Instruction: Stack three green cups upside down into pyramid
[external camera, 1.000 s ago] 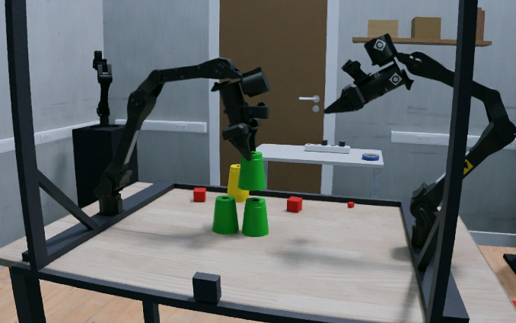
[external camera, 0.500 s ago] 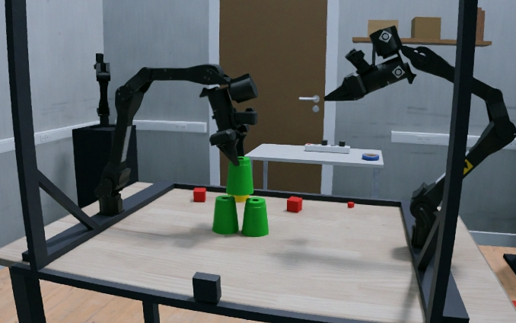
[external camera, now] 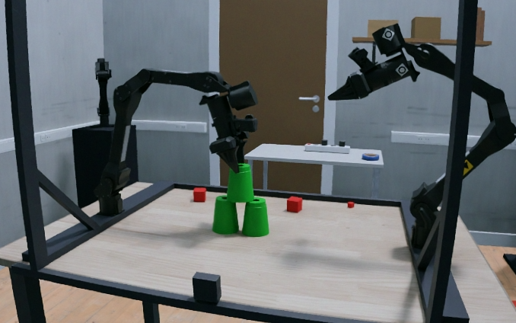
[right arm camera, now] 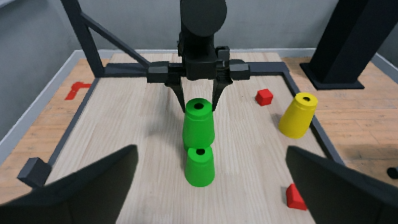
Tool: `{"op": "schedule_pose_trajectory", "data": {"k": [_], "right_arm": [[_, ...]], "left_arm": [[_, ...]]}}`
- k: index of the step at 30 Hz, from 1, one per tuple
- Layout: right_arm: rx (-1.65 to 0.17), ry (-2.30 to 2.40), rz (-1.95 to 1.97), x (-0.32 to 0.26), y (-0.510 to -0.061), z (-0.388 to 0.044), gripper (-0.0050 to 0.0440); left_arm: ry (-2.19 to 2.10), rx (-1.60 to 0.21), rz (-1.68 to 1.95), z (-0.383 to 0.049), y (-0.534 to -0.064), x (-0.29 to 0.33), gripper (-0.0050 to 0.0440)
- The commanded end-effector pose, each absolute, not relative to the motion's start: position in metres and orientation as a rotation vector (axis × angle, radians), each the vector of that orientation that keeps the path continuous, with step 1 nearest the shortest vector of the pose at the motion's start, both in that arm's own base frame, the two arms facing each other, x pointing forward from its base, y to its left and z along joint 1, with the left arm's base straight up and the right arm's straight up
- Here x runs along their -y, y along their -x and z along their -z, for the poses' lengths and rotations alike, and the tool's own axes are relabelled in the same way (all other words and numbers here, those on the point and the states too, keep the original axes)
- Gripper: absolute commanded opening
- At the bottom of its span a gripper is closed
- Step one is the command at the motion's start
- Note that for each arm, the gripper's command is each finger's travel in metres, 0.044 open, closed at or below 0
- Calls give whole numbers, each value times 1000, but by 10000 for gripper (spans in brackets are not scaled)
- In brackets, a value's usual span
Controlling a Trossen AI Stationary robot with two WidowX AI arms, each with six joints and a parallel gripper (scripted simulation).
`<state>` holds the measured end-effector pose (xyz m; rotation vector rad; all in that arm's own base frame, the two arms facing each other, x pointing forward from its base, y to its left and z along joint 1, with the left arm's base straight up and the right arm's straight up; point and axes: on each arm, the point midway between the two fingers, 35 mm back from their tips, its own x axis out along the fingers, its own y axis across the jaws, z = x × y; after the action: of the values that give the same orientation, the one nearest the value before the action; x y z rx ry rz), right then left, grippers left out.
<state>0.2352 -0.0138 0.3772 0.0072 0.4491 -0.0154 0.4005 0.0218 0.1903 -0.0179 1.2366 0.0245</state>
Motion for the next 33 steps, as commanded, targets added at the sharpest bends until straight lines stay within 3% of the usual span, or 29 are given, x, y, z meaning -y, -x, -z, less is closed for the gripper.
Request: {"op": "schedule_pose_trajectory", "data": {"k": [1, 7, 14, 24, 33], "right_arm": [[-419, 2, 17, 13, -230, -388, 400], [-419, 2, 17, 14, -231, -388, 400], [-419, 2, 17, 14, -231, -388, 400], [-419, 2, 17, 14, -231, -388, 400], [-419, 2, 17, 14, -231, -388, 400]], "left_arm": [[15, -1195, -24, -203, -399, -22, 237], [15, -1200, -24, -202, -402, -22, 237], [14, -1179, -25, -215, -400, -22, 400], [14, -1180, -24, -263, -380, -22, 400], [17, -1186, -26, -265, -380, -11, 400]]}}
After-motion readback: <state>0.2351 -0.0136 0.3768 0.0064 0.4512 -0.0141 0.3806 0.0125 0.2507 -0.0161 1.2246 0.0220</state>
